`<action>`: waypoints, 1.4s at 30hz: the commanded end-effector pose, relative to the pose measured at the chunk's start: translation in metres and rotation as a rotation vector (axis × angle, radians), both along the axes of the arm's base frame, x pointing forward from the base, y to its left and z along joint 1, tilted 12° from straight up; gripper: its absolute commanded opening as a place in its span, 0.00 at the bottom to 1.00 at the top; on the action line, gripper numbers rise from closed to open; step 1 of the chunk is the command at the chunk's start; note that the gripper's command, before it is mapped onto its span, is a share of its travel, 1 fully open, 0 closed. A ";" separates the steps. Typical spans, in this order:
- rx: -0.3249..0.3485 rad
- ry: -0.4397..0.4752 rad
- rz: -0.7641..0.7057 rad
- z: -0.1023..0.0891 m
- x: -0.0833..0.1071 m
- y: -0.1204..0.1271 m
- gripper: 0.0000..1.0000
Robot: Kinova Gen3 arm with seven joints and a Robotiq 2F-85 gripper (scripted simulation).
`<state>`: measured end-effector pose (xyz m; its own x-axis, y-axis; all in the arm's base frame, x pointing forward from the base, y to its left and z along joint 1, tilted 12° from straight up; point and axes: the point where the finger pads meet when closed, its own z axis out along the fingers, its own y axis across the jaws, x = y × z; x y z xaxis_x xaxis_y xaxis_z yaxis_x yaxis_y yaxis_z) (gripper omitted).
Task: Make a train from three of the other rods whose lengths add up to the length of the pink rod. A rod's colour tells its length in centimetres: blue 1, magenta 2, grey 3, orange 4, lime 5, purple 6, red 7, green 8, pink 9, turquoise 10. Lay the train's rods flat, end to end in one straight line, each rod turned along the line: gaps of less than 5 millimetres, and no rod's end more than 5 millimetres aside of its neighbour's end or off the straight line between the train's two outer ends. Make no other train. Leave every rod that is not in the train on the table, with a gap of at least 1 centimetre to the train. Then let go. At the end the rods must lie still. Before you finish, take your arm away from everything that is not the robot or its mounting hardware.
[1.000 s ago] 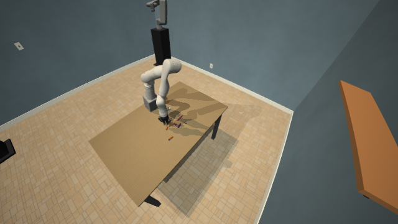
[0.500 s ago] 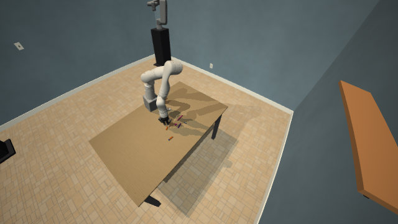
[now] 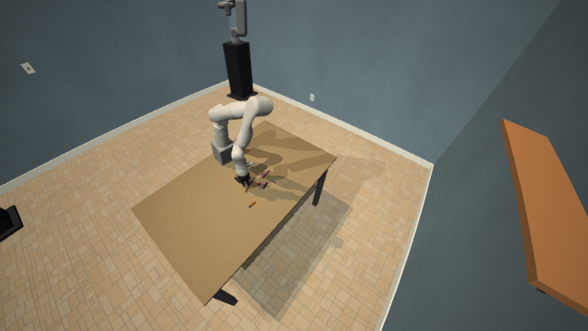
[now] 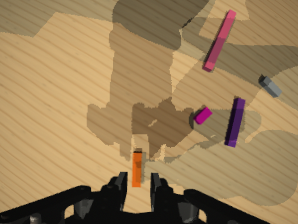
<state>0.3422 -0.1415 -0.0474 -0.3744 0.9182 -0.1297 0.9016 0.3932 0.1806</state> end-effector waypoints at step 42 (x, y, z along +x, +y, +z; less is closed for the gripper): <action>0.000 0.008 0.001 -0.024 0.001 -0.001 0.24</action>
<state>0.3433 -0.1419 -0.0721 -0.3769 0.9176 -0.1261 0.9027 0.3944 0.1721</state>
